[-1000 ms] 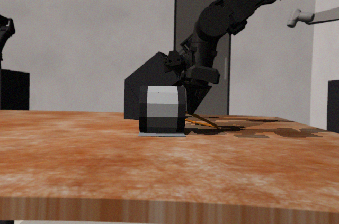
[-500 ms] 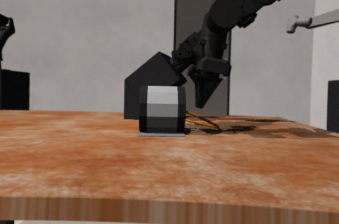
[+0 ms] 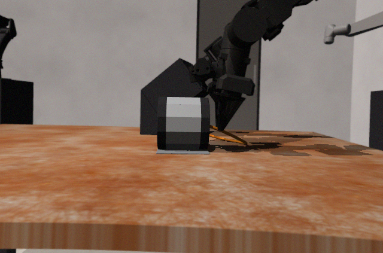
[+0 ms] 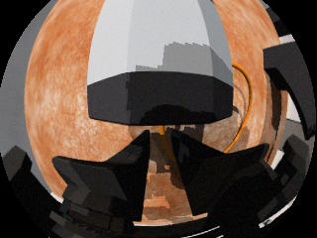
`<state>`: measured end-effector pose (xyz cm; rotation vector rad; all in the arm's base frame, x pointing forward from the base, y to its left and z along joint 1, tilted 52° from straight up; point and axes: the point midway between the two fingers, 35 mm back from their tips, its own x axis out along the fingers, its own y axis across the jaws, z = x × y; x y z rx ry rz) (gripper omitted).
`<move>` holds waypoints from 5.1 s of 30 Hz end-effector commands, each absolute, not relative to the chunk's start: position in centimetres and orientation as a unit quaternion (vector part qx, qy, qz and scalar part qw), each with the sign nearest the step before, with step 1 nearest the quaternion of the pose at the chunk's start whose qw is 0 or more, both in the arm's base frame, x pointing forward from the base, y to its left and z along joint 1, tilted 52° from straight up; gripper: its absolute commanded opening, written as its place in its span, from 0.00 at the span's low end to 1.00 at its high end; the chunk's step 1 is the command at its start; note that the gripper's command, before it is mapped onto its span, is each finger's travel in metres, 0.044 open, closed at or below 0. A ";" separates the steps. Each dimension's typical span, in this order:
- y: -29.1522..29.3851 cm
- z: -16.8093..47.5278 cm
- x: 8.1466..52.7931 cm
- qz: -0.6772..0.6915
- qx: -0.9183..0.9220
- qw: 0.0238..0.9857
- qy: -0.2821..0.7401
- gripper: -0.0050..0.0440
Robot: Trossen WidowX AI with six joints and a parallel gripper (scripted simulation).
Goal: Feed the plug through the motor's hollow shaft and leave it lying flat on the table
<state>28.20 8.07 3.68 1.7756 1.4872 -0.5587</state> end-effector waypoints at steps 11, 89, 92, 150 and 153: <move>8.1 3.4 28.2 -0.218 0.692 0.370 0.580 0.21; 9.1 3.6 28.1 -0.219 0.692 0.369 0.580 0.10; 8.7 3.4 28.2 -0.221 0.692 0.368 0.580 0.10; 9.3 3.7 28.1 -0.218 0.692 0.370 0.580 0.17; 9.3 3.7 28.1 -0.218 0.692 0.370 0.580 0.16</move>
